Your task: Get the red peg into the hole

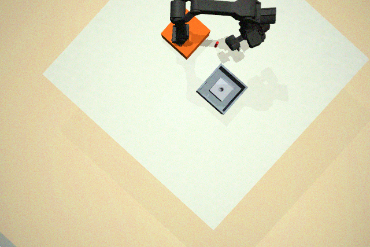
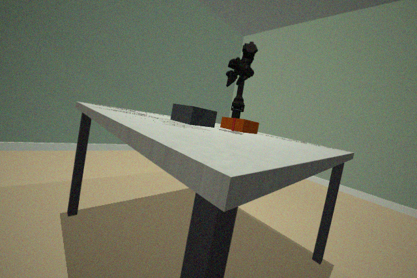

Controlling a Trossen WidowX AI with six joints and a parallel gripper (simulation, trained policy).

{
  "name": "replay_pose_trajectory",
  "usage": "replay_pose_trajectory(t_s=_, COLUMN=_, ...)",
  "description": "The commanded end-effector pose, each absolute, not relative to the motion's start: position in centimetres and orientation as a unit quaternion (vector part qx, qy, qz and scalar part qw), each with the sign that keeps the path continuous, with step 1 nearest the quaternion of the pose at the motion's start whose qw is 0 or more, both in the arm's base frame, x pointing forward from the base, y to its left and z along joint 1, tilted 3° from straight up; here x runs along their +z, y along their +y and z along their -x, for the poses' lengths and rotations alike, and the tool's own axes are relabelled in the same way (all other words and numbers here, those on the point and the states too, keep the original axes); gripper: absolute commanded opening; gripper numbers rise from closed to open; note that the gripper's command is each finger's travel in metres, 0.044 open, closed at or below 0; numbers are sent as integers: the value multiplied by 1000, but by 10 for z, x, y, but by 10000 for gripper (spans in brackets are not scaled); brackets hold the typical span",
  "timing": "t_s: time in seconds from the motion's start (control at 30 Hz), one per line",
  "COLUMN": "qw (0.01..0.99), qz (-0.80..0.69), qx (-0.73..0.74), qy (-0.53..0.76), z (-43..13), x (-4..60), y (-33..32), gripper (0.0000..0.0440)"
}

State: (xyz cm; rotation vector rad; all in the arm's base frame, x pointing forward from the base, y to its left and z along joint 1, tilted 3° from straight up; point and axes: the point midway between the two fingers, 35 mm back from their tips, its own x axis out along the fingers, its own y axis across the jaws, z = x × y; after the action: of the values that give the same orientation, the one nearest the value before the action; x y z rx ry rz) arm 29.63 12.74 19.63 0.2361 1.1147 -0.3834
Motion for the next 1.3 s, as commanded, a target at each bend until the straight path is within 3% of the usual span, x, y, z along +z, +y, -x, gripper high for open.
replay_pose_trajectory(t_s=0.0, qw=796, qz=-118, qx=-199, qy=559, z=-272, x=181, y=125, gripper=440)
replay_pose_trajectory(t_s=0.57, qw=683, qz=-123, qx=-293, qy=658, z=-202, x=119, y=112, gripper=440)
replay_pose_trajectory(t_s=1.27, qw=634, qz=-139, qx=-340, qy=680, z=-183, x=48, y=108, gripper=440)
